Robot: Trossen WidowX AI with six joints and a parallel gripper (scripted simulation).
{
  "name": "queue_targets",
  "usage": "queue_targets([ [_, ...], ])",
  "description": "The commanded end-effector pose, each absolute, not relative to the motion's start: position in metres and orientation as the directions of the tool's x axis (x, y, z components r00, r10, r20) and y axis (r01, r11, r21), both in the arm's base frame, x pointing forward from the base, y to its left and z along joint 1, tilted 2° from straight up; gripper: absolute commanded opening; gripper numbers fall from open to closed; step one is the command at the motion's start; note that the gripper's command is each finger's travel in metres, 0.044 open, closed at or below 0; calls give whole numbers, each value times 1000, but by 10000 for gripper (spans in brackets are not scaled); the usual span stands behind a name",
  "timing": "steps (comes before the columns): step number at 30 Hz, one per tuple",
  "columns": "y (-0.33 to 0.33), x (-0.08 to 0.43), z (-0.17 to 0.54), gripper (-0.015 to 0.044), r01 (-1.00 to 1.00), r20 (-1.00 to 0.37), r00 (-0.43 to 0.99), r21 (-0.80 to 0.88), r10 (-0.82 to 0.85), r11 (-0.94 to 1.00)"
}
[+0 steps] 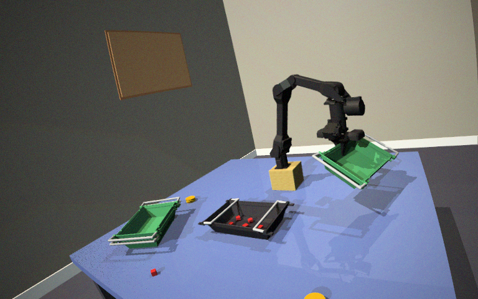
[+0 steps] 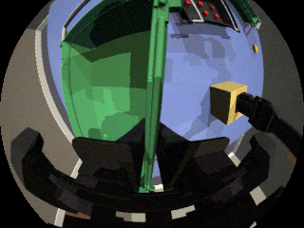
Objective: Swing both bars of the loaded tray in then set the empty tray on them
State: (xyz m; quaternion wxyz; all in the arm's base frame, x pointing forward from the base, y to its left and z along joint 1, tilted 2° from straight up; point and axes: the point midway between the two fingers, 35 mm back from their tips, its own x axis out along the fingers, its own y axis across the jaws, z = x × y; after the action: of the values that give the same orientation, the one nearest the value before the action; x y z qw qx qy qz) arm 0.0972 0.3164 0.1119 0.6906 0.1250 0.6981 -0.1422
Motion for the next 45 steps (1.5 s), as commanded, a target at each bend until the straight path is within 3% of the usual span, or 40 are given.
queue_targets([
  [1, 314, 117, 119, 0, 413, -1000, -1, 3, 4, 911],
  [45, 209, 258, 121, 0, 798, -1000, 16, 11, -3, 603],
])
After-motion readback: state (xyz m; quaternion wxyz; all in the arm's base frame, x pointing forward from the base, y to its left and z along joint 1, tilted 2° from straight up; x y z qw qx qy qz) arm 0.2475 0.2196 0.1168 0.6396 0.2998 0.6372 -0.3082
